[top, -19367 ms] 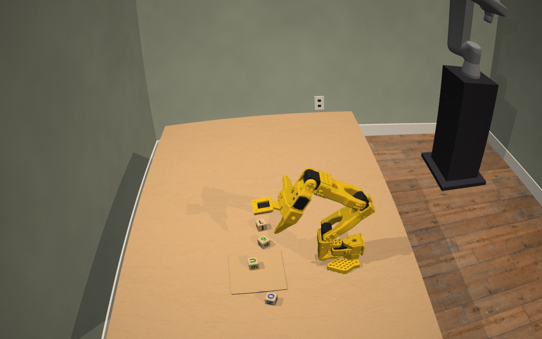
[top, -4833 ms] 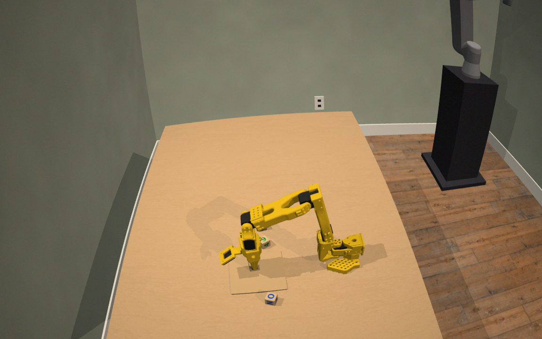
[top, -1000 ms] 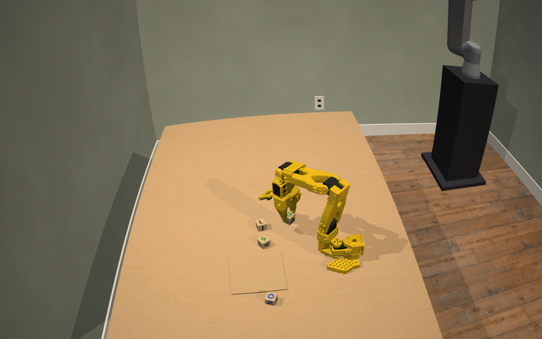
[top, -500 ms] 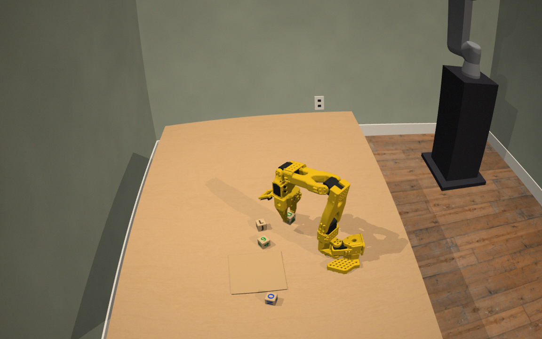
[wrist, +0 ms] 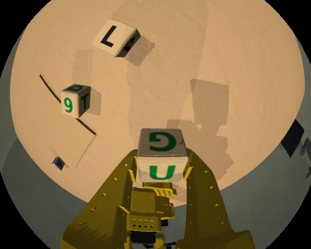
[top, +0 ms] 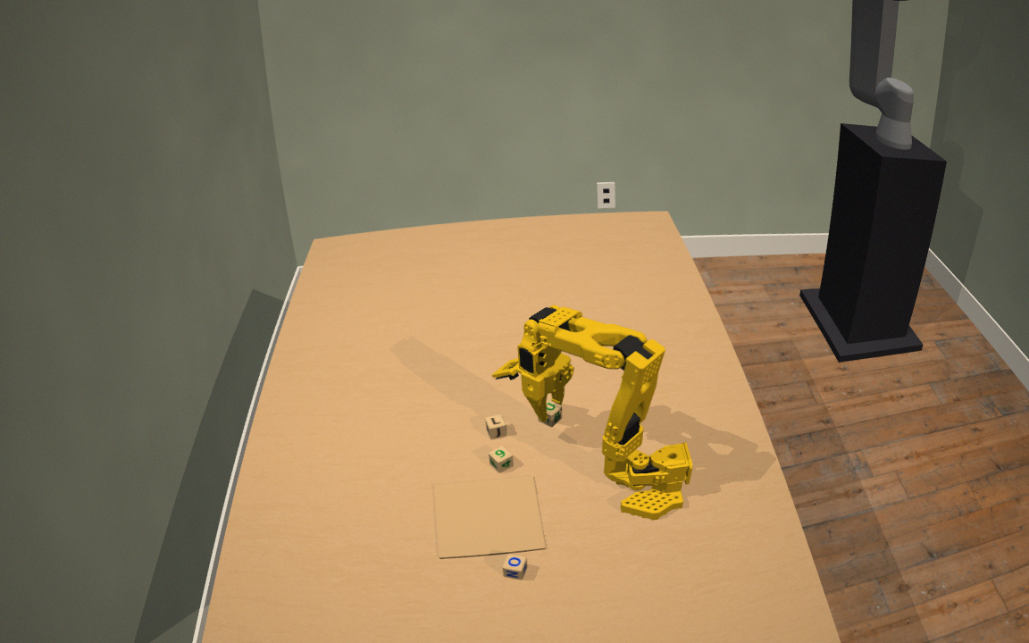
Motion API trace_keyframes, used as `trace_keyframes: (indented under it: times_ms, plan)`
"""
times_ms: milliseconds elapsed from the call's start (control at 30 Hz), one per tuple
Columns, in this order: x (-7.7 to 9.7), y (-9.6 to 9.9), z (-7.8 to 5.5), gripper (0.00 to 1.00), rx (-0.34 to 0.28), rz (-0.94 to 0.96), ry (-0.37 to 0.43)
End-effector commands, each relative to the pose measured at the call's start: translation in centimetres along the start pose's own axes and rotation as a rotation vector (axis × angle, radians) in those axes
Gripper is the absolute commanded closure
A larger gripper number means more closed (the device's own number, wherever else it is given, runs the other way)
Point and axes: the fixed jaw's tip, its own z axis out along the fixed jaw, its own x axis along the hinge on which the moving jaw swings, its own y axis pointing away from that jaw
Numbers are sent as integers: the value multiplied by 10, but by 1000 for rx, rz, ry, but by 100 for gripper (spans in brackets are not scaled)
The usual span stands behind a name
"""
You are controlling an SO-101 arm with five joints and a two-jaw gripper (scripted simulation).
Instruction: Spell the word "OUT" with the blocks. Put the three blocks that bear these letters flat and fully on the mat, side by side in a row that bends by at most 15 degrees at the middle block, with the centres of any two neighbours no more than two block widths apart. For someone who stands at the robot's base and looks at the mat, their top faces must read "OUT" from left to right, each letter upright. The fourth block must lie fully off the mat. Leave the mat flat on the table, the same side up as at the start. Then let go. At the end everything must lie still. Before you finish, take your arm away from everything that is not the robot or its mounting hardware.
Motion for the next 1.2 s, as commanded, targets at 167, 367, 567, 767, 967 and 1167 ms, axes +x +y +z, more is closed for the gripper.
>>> trace_keyframes:
  times_ms: [167, 367, 567, 767, 967, 1167]
  plan:
    - [-7, -1, -9, 100, 7, 9, -69]
    - [-8, -1, -5, 100, 7, 9, -69]
    - [-8, -2, -3, 100, 7, 9, -69]
    - [-8, -2, -3, 100, 7, 9, -69]
    - [-8, -2, 1, 100, 7, 9, -69]
    - [-8, -2, 3, 100, 7, 9, -69]
